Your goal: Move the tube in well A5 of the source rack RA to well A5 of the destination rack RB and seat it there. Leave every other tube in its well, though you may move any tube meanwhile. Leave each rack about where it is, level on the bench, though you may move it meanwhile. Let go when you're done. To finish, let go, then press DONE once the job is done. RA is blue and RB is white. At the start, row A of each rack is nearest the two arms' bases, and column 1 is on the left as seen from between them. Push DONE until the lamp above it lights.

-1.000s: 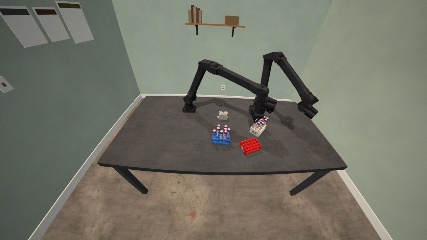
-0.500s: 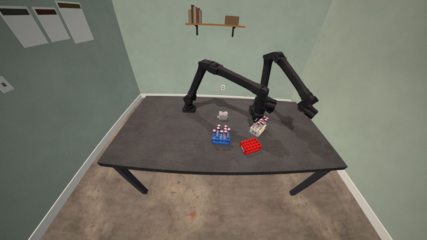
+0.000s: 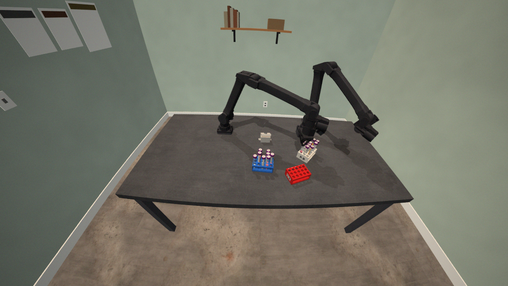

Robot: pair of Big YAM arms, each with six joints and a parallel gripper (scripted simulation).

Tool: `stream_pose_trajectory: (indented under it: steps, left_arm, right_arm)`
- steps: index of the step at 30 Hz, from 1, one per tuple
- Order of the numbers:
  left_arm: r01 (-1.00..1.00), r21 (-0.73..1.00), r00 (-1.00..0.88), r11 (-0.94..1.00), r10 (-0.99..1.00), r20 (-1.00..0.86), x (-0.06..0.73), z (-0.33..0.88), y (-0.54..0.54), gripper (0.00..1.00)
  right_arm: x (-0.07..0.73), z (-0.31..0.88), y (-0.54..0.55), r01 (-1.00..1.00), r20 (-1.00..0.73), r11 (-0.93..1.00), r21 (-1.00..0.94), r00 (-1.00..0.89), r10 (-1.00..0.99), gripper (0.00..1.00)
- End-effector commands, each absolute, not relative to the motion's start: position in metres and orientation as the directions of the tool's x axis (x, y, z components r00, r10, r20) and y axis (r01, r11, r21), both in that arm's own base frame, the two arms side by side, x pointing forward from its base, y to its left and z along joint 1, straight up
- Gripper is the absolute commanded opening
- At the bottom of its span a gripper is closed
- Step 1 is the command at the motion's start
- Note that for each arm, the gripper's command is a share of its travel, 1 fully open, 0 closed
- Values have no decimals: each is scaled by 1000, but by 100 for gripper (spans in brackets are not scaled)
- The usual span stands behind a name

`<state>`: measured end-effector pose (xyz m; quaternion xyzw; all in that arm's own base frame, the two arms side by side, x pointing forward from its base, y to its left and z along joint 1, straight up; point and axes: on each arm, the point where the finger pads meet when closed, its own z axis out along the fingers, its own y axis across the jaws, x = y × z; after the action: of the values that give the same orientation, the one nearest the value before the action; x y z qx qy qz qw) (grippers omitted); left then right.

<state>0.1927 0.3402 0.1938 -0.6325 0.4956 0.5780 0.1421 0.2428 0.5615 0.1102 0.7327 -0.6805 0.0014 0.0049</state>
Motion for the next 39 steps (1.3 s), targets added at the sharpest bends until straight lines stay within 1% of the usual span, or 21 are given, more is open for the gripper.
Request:
stream_pose_trajectory:
  steps: [1, 39]
  left_arm:
    - [-801, 365, -138, -475, -446, -884, 199, 204, 345, 30]
    - [-801, 365, -138, -475, -446, -884, 199, 204, 345, 30]
  right_arm:
    - [248, 159, 579, -997, -72, -69, -38, 72, -995, 0]
    - [247, 151, 581, -997, -59, -66, -31, 68, -996, 0]
